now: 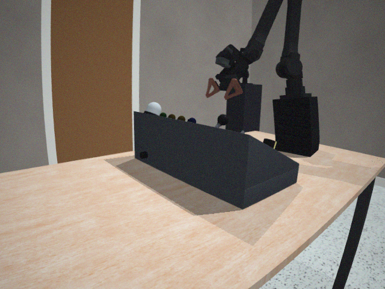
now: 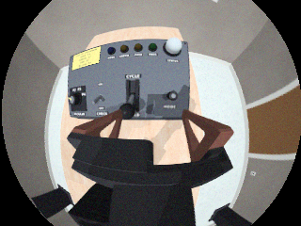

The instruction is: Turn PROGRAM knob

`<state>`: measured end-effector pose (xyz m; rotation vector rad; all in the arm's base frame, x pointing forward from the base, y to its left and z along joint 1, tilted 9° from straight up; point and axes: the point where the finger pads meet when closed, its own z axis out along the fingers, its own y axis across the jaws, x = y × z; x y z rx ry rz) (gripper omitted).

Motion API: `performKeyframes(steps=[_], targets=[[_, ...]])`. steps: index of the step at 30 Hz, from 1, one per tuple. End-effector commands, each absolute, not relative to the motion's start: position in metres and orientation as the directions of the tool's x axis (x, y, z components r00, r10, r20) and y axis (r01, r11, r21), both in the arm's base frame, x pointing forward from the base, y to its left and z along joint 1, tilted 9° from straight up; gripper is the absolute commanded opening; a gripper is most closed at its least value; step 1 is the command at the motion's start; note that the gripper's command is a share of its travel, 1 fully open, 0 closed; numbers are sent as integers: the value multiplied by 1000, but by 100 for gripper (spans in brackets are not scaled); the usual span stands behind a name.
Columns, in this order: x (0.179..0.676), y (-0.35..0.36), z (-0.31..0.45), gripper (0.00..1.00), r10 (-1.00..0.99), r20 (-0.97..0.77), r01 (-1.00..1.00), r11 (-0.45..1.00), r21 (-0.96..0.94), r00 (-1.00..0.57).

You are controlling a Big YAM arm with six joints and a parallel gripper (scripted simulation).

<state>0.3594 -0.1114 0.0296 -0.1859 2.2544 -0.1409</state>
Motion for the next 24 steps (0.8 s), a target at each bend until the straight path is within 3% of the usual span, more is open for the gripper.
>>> performKeyframes(steps=[1, 24], targets=[[365, -111, 33, 100, -197, -755, -101, 980, -172, -626], [356, -113, 49, 100, -194, -764, -86, 980, -179, -616]])
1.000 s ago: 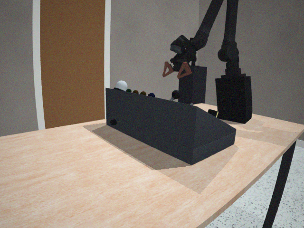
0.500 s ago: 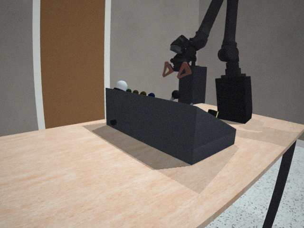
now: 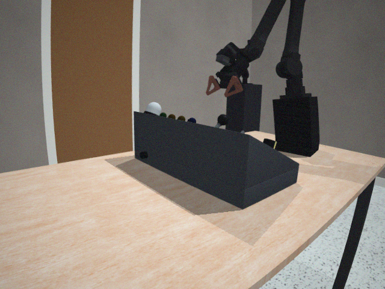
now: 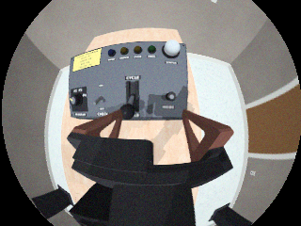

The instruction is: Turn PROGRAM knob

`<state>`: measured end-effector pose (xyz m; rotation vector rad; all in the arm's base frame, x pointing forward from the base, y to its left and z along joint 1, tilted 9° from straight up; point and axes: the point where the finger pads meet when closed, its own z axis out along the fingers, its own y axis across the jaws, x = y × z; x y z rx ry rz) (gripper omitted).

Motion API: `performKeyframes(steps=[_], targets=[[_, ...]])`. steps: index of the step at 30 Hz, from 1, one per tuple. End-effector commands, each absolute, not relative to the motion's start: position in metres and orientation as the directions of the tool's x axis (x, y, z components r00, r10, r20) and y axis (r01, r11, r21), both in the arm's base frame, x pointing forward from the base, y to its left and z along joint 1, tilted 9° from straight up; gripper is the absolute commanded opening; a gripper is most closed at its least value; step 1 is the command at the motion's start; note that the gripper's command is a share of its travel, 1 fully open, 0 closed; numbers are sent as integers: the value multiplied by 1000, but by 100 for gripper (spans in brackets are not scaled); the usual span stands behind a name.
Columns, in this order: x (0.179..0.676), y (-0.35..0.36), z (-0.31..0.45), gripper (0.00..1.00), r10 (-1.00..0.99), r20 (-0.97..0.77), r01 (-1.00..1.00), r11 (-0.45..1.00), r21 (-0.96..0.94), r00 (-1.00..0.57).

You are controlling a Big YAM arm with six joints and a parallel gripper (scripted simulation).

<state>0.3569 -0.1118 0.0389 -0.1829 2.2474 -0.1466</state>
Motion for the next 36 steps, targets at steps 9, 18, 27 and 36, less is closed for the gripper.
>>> performKeyframes(steps=[9, 18, 27, 36], targets=[[352, -115, 75, 100, -197, -771, -80, 979, -188, -605], [348, -117, 121, 100, -210, -786, -74, 976, -205, -582], [339, -115, 140, 100, -211, -787, -74, 975, -208, -580], [331, -109, 128, 100, -200, -768, -87, 979, -186, -609]])
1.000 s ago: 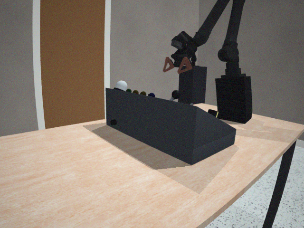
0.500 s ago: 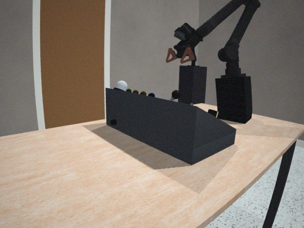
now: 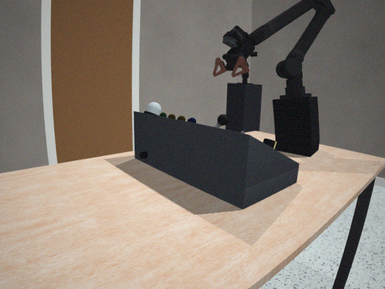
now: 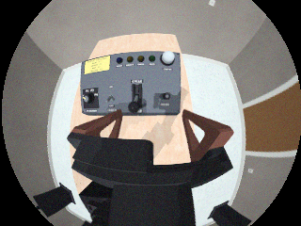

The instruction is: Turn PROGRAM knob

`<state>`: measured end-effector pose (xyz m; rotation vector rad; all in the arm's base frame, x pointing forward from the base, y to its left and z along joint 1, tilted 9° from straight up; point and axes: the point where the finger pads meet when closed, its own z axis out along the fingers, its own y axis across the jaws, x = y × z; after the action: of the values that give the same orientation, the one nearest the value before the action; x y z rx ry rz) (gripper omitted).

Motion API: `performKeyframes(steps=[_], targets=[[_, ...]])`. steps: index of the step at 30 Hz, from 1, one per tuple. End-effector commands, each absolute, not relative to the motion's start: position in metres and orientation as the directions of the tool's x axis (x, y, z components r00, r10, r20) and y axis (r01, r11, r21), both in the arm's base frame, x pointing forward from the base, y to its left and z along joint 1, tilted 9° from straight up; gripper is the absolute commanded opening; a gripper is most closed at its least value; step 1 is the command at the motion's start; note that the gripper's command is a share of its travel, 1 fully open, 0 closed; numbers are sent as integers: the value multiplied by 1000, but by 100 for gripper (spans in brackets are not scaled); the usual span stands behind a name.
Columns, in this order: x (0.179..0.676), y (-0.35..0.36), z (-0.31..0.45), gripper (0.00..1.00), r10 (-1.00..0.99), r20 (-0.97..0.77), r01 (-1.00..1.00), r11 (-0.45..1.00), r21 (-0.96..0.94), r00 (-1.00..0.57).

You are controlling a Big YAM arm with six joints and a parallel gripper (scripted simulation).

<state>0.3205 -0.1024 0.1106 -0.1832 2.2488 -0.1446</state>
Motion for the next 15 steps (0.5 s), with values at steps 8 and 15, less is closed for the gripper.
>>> performKeyframes(steps=[8, 15], targets=[[345, -98, 134, 100, -178, -769, -87, 984, -158, -614], [378, -37, 109, 100, -108, -683, -98, 994, -53, -722]])
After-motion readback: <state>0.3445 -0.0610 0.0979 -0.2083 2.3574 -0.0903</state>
